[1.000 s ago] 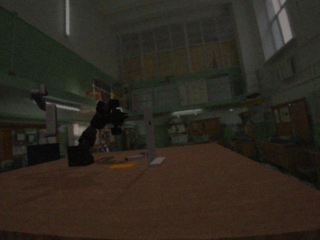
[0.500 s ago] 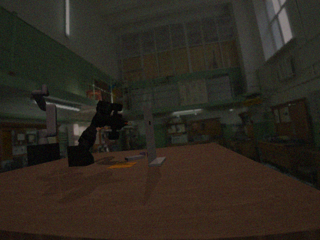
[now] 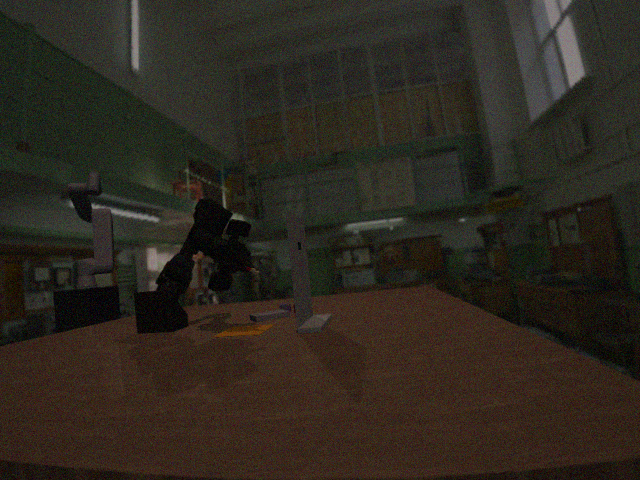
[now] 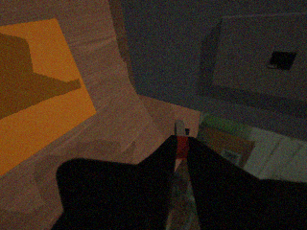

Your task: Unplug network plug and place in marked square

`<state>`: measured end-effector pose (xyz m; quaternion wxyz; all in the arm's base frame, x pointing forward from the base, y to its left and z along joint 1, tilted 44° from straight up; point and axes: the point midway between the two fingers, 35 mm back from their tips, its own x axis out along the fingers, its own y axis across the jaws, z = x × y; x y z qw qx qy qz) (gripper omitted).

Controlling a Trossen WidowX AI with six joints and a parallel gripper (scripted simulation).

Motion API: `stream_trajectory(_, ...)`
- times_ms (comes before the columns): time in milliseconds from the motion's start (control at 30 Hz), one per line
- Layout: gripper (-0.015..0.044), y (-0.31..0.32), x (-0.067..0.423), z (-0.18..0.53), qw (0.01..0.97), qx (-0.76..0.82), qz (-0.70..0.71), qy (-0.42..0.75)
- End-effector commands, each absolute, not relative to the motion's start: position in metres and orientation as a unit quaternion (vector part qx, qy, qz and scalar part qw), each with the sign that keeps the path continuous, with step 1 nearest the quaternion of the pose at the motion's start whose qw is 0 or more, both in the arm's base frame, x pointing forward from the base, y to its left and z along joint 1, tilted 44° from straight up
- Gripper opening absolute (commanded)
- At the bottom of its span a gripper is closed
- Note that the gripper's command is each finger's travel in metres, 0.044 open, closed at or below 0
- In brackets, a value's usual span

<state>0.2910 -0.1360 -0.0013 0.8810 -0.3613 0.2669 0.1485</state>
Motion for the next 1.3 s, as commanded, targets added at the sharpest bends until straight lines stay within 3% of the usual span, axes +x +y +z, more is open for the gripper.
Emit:
stream_trajectory(0,0.0,-0.129,0.289,-0.01,0.873,-0.354,0.188,0.277)
stream_trajectory(700,0.0,-0.086,0.265,-0.032,0.838,-0.288,0.353,0.299)
stream_trajectory(1267,0.0,-0.075,0.266,-0.045,0.837,-0.286,0.358,0.3)
